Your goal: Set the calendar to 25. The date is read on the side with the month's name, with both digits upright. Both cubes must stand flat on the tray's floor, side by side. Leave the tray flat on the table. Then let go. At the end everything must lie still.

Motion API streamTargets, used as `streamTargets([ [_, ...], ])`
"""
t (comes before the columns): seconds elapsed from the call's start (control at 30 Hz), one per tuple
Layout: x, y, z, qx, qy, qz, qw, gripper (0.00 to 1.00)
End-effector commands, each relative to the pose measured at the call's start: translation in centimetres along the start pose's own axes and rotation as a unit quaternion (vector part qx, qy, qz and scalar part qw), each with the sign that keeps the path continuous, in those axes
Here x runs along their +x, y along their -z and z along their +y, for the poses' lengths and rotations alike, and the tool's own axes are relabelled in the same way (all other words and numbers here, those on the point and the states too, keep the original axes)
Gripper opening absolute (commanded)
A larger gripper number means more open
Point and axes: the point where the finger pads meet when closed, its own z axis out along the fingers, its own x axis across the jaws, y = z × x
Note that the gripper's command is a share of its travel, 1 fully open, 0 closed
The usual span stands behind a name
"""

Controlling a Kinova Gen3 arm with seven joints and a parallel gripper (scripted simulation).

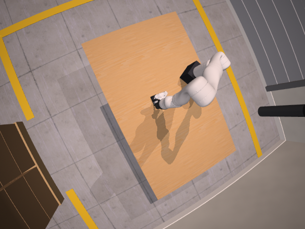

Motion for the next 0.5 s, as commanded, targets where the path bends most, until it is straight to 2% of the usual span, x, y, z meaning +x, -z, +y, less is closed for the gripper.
streamTargets([
  [0.0, 0.05, -0.12, 0.06, 0.000, 0.001, 0.000, 1.000, 0.60],
  [0.47, 0.05, -0.23, 0.06, 0.000, 0.001, 0.000, 1.000, 0.60],
])
